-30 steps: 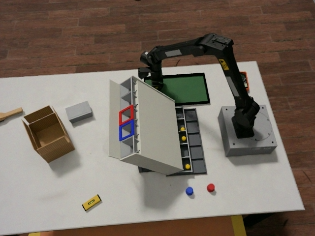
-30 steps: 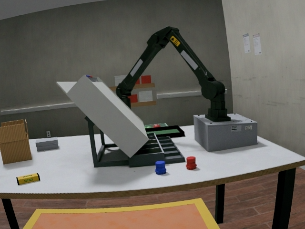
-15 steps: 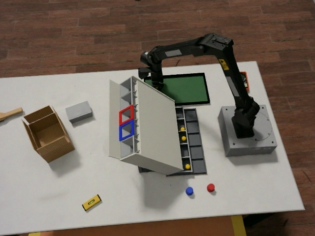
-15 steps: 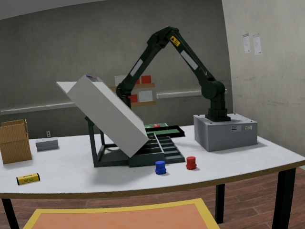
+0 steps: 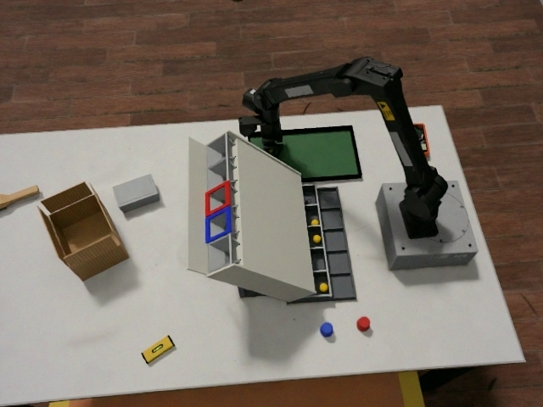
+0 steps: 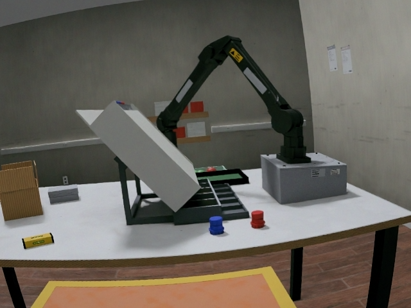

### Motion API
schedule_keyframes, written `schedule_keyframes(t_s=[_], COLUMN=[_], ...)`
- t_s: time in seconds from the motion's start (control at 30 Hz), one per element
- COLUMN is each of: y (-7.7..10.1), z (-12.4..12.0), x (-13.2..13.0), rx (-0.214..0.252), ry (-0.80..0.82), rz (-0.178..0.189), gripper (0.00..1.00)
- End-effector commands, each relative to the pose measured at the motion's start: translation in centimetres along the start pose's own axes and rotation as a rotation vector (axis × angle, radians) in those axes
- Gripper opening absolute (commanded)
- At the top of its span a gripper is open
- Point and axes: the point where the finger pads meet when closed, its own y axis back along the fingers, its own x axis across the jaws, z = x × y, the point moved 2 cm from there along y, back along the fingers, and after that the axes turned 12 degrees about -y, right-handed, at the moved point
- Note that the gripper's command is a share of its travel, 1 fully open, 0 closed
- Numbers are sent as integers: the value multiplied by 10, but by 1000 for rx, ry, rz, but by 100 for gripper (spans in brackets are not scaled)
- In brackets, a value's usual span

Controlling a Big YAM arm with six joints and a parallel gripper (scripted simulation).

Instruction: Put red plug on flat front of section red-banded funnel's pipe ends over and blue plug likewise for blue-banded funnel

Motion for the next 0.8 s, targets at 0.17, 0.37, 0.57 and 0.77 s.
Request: schedule_keyframes(t_s=[0.17, 0.37, 0.57, 0.77], y=[9, 13, 23, 34], z=[15, 16, 15, 14], x=[-19, -17, -10, -3], rx=[-18, -18, -20, -22], ry=[-7, -8, -8, -7], rz=[-14, -14, -15, -16], gripper=[80, 80, 80, 80])
